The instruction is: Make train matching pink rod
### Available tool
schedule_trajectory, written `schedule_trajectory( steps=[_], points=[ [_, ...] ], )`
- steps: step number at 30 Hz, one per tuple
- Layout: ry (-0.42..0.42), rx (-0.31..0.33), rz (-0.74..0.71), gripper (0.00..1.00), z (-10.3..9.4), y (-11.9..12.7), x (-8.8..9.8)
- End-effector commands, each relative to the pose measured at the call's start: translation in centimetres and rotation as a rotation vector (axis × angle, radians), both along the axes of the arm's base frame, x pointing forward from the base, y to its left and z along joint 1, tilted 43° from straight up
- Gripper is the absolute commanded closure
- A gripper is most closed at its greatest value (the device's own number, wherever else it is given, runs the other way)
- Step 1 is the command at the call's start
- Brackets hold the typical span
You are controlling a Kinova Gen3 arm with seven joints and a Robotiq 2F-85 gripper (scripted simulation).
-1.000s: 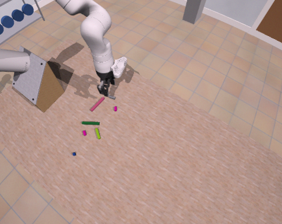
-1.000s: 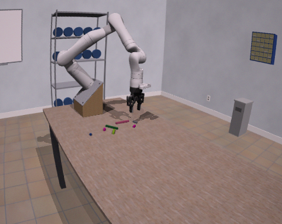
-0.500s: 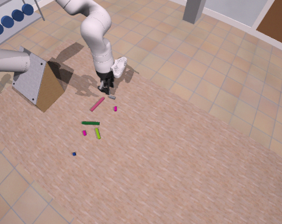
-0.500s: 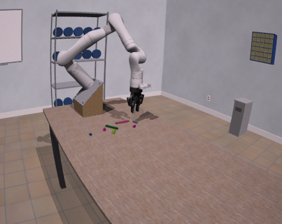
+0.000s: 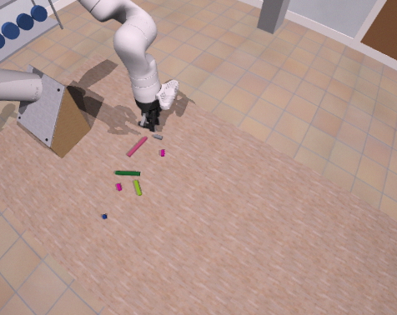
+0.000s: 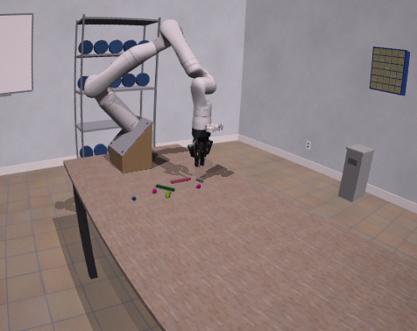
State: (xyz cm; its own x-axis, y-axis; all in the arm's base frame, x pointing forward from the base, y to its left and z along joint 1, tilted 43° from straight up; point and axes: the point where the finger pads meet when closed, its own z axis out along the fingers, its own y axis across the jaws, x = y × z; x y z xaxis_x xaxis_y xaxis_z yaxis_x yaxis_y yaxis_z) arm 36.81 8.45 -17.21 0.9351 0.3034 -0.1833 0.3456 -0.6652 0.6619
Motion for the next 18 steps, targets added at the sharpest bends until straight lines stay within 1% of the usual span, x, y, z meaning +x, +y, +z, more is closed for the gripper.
schedule_trajectory(
  steps=[1,8,18],
  points=[
    [-0.005,0.007,-0.014,0.76,-0.5,0.1,-0.2],
    [-0.005,0.007,-0.014,0.76,-0.8,-0.2,-0.2],
    [-0.005,0.007,-0.014,0.76,-1.8,-1.0,0.0]
  ],
)
